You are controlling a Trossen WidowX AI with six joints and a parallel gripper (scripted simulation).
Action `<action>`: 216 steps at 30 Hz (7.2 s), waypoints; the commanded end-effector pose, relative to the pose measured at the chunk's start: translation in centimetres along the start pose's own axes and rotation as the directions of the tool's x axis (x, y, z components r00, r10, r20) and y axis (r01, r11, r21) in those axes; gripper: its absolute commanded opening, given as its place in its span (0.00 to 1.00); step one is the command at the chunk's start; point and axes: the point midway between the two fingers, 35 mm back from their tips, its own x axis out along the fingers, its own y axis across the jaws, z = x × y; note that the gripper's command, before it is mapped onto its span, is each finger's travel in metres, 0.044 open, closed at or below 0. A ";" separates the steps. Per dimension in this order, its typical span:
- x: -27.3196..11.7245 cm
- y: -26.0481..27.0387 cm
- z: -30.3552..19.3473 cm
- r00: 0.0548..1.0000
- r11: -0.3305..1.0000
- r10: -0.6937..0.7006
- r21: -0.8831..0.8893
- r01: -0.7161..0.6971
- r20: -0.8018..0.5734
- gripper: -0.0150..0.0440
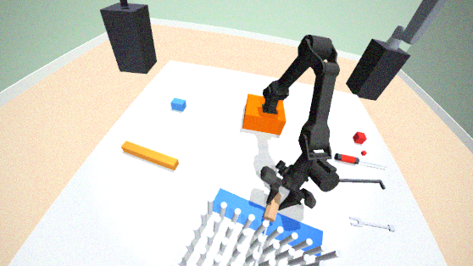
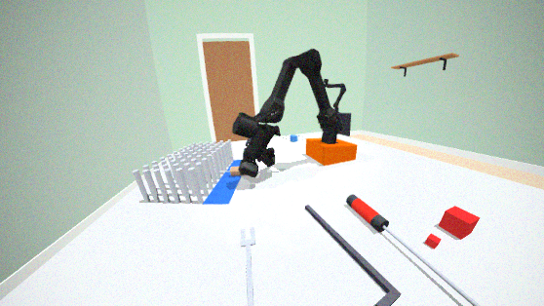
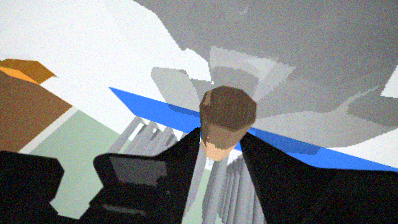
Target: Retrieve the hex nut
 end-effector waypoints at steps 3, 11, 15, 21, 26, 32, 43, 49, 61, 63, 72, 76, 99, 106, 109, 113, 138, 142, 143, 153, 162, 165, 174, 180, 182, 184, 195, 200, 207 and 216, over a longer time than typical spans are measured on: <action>-0.3 0.0 0.3 1.000 1.000 0.002 0.005 -0.002 -0.003 0.25; -0.6 0.0 0.8 1.000 1.000 0.002 0.005 -0.002 -0.002 0.25; -0.7 0.0 1.0 1.000 1.000 0.002 0.005 -0.002 -0.001 0.25; -0.9 0.0 1.4 1.000 1.000 0.002 0.005 -0.002 -0.001 0.25; -1.1 0.0 1.7 1.000 1.000 0.002 0.005 -0.002 0.000 0.25; -1.3 0.0 2.0 1.000 1.000 0.002 0.005 -0.002 0.000 0.25; -1.7 0.0 2.6 1.000 1.000 0.002 0.005 -0.002 0.001 0.25; -2.0 0.0 3.0 1.000 1.000 0.002 0.004 -0.002 0.002 0.25; -2.4 0.0 3.7 1.000 1.000 0.002 0.004 -0.002 0.003 0.25; -2.5 0.0 3.9 1.000 1.000 0.002 0.004 -0.002 0.003 0.25; -2.9 -0.1 4.4 1.000 1.000 0.001 0.004 -0.002 0.004 0.25; -3.0 -0.1 4.7 1.000 1.000 0.001 0.004 -0.001 0.004 0.25; -4.0 -0.1 6.2 1.000 1.000 0.001 0.004 -0.001 0.006 0.25; -4.3 -0.1 6.6 1.000 1.000 0.001 0.004 -0.001 0.007 0.25; -4.4 -0.1 6.8 1.000 1.000 0.001 0.004 -0.001 0.007 0.25; -4.6 -0.1 7.1 1.000 1.000 0.001 0.004 -0.001 0.007 0.25; -5.8 -0.1 8.9 1.000 1.000 0.000 0.003 0.000 0.009 0.25; -6.0 -0.1 9.2 1.000 1.000 0.000 0.003 0.000 0.010 0.25; -6.1 -0.1 9.3 1.000 1.000 0.000 0.003 0.000 0.010 0.25; -6.5 -0.1 10.1 1.000 1.000 0.000 0.003 0.000 0.011 0.25; -7.0 -0.1 10.7 1.000 1.000 0.000 0.003 0.000 0.012 0.25; -7.1 -0.1 10.9 1.000 1.000 0.000 0.003 0.000 0.012 0.25; -7.5 -0.1 11.5 1.000 1.000 -0.001 0.003 0.001 0.013 0.25; -7.8 -0.1 11.9 1.000 1.000 -0.001 0.003 0.001 0.013 0.25; -7.8 -0.1 12.0 1.000 1.000 -0.001 0.003 0.001 0.013 0.25; -7.9 -0.1 11.9 1.000 1.000 -0.001 0.003 0.001 0.013 0.25; -8.3 0.0 11.4 1.000 1.000 0.000 0.003 0.000 0.013 0.25; -8.5 0.1 11.1 1.000 1.000 -0.001 0.003 0.000 0.013 0.25; -8.9 0.2 10.8 1.000 1.000 -0.001 0.003 0.001 0.012 0.25; -9.5 0.2 10.8 1.000 1.000 -0.003 0.001 0.003 0.012 0.25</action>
